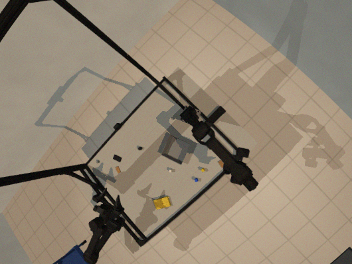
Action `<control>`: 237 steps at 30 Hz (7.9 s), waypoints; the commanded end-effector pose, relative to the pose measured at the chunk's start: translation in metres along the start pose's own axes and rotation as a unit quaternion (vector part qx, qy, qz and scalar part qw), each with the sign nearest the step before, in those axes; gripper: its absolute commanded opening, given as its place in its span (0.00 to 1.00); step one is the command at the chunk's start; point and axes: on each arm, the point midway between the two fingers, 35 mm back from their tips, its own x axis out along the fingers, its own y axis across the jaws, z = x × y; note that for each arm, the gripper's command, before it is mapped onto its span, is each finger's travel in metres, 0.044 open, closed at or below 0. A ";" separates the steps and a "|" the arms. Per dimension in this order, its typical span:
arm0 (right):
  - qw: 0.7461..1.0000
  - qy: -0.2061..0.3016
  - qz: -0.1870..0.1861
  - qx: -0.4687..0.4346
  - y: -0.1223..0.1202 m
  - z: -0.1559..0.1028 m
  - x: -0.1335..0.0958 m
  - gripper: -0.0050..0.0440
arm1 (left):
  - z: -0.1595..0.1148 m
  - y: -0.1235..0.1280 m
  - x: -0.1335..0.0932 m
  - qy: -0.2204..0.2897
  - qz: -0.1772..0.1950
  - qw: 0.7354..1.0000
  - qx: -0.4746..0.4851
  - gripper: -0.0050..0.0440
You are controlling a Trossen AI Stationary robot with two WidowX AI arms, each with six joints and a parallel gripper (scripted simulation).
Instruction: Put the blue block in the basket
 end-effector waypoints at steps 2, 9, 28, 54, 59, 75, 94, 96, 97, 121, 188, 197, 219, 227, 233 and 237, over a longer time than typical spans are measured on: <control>1.000 0.000 0.000 0.000 0.000 0.000 0.000 0.92 | 0.000 0.000 0.000 0.000 0.000 1.000 0.000 0.92; 1.000 0.000 0.000 0.000 0.000 0.000 0.000 0.92 | 0.000 0.000 0.000 0.000 0.000 1.000 0.000 0.92; 1.000 0.020 -0.003 -0.010 -0.014 -0.009 0.005 0.92 | 0.011 0.018 0.004 -0.002 0.006 0.998 -0.069 0.92; 0.992 0.124 -0.001 -0.032 -0.117 -0.058 0.000 0.92 | 0.106 0.125 0.037 -0.038 0.026 0.867 -0.496 0.92; 0.991 0.133 0.002 -0.029 -0.135 -0.064 -0.008 0.92 | 0.128 0.142 0.044 -0.046 0.023 0.818 -0.573 0.92; 0.990 0.138 0.011 -0.013 -0.185 -0.075 -0.044 0.92 | 0.197 0.182 0.064 -0.068 0.005 0.625 -0.778 0.92; 0.992 0.127 0.013 -0.001 -0.208 -0.077 -0.068 0.92 | 0.235 0.196 0.075 -0.075 -0.011 0.504 -0.860 0.92; 0.992 0.127 0.013 -0.001 -0.208 -0.077 -0.068 0.92 | 0.235 0.196 0.075 -0.075 -0.011 0.504 -0.860 0.92; 0.992 0.127 0.013 -0.001 -0.208 -0.077 -0.068 0.92 | 0.235 0.196 0.075 -0.075 -0.011 0.504 -0.860 0.92; 0.992 0.127 0.013 -0.001 -0.208 -0.077 -0.068 0.92 | 0.236 0.200 0.088 -0.075 -0.011 0.504 -0.860 0.92; 0.992 0.127 0.013 -0.001 -0.208 -0.077 -0.068 0.92 | 0.241 0.206 0.135 -0.075 -0.011 0.504 -0.861 0.53; 0.992 0.127 0.013 -0.001 -0.208 -0.077 -0.068 0.92 | 0.241 0.206 0.135 -0.075 -0.011 0.504 -0.861 0.33; 0.992 0.127 0.013 -0.001 -0.208 -0.077 -0.068 0.92 | 0.233 0.198 0.059 -0.075 -0.011 0.504 -0.861 0.10; 0.992 0.127 0.013 -0.001 -0.208 -0.077 -0.068 0.92 | 0.232 0.195 0.046 -0.075 -0.011 0.504 -0.861 0.10; 0.992 0.127 0.013 -0.001 -0.208 -0.077 -0.068 0.92 | 0.253 0.186 0.041 -0.075 -0.011 0.504 -0.861 0.10; 0.992 0.127 0.013 -0.001 -0.208 -0.077 -0.068 0.92 | 0.267 0.179 0.038 -0.075 -0.011 0.504 -0.861 0.10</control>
